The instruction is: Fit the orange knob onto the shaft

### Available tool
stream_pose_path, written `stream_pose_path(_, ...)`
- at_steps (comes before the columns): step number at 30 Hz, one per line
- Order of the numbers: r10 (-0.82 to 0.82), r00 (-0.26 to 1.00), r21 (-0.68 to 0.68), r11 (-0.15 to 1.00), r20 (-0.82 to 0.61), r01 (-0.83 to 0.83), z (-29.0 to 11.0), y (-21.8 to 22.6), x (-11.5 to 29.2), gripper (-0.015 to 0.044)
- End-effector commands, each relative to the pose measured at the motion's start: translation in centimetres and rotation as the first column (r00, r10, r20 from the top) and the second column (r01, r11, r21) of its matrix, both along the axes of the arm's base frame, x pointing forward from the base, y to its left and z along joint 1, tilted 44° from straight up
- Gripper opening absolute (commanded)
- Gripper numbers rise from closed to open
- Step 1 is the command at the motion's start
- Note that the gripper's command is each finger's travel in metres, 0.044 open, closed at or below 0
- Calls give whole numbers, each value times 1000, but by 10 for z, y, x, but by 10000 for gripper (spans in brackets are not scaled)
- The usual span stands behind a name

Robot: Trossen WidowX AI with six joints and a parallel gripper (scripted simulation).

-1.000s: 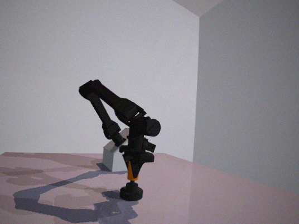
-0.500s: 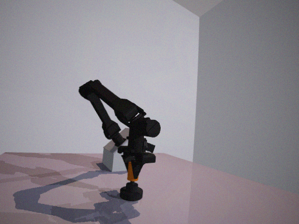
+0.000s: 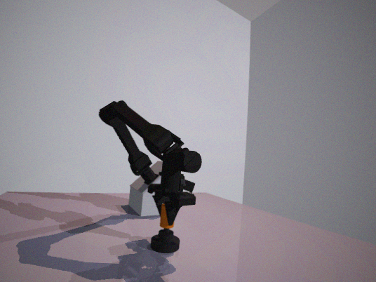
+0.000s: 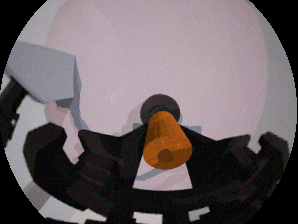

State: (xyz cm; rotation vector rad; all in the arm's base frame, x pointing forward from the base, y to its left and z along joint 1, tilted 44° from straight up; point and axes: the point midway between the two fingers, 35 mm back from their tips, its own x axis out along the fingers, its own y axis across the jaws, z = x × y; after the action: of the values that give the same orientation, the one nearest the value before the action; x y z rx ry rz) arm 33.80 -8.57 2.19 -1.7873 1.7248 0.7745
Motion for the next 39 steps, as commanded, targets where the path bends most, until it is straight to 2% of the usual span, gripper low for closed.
stream_pose_path(1, 2, 1000, -3, 1000, 1, -2, 0, 0, 1, 0)
stream_pose_path(8, 9, 1000, -3, 1000, -5, -9, 3, 3, 1, 0)
stream_pose_path(16, 151, 978, 4, 988, -144, -152, 2, 1, 2, 0)
stream_pose_path(39, 151, 978, 4, 988, -144, -152, 0, 0, 0, 0)
